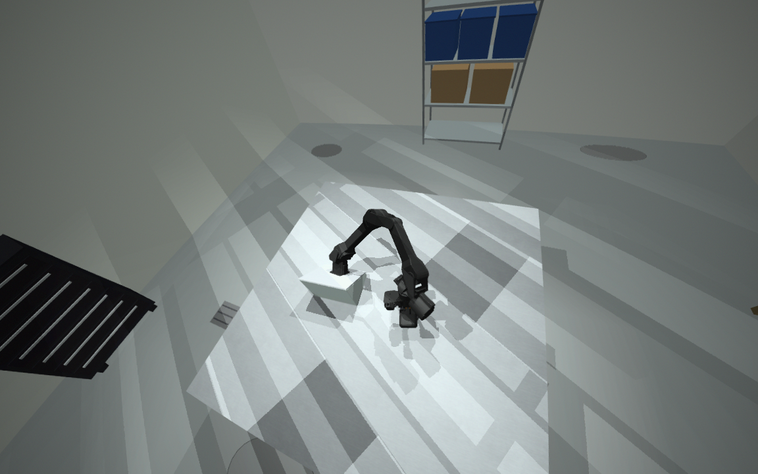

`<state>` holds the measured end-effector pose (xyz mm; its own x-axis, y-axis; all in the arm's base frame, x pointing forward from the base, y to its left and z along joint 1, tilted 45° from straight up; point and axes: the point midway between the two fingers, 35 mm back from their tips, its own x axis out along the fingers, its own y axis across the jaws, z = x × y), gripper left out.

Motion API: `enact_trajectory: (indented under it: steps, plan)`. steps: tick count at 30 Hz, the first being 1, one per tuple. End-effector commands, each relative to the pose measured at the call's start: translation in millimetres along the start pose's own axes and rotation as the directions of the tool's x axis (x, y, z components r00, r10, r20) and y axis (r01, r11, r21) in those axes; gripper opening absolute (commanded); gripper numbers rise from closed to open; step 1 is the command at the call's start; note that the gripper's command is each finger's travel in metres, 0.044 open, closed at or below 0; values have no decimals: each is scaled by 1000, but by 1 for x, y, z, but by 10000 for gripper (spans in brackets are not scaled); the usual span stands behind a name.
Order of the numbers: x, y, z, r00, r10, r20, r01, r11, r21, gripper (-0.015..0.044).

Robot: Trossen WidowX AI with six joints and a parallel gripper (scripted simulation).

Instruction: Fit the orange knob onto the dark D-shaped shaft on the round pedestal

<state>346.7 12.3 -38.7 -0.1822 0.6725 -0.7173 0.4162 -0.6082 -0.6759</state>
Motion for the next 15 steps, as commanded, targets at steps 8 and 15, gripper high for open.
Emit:
enact_trajectory:
  steps: [8, 15]
  plan:
    - [-5, 1, 0, 1000, 6, -7, -6, 1000, -1, 0]
    - [-4, 0, -2, 1000, 6, -7, -6, 1000, -1, 0]
